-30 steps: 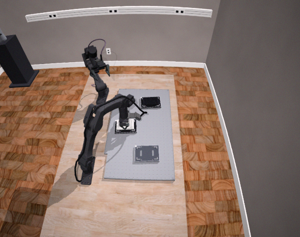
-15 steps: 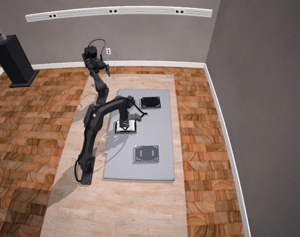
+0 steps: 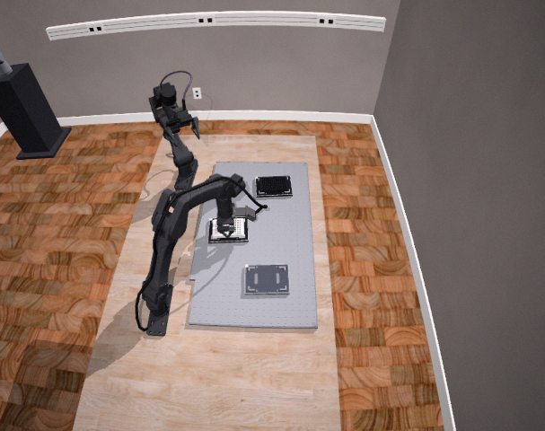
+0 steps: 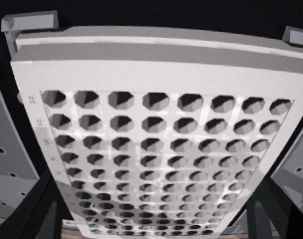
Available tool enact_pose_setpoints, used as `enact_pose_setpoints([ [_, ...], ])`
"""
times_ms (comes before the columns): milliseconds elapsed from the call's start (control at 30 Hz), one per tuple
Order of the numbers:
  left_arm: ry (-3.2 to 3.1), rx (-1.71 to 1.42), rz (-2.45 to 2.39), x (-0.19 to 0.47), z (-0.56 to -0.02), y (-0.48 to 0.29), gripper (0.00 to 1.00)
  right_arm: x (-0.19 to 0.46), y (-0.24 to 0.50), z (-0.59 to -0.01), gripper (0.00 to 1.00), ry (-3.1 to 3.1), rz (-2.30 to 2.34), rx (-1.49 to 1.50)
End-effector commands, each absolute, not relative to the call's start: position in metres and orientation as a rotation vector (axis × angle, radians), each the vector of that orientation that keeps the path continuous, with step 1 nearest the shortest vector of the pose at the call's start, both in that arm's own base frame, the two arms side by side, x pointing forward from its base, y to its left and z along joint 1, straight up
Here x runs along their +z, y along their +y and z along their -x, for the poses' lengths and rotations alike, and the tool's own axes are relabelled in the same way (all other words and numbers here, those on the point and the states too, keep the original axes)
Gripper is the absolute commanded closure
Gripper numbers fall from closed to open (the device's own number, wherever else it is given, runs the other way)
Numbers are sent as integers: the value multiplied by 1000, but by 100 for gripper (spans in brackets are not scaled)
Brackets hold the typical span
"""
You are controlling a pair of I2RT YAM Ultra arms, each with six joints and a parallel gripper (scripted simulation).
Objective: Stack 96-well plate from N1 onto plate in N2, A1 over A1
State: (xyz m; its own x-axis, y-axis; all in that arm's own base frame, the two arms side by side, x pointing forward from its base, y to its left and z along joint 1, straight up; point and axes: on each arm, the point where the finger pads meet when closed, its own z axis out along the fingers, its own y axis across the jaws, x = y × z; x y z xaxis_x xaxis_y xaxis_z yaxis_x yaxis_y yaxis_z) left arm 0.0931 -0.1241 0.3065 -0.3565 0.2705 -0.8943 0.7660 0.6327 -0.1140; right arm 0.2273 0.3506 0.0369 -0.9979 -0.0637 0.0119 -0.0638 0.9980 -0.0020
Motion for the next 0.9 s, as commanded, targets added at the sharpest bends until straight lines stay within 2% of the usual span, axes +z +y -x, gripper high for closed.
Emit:
enact_pose_setpoints([
  [0, 1889, -683, -812, 316, -91, -120, 0, 43, 353, -229, 0, -3135, -98, -10],
  [867, 1889, -683, -812, 316, -91, -120, 0, 102, 352, -238, 0, -3153, -83, -50],
])
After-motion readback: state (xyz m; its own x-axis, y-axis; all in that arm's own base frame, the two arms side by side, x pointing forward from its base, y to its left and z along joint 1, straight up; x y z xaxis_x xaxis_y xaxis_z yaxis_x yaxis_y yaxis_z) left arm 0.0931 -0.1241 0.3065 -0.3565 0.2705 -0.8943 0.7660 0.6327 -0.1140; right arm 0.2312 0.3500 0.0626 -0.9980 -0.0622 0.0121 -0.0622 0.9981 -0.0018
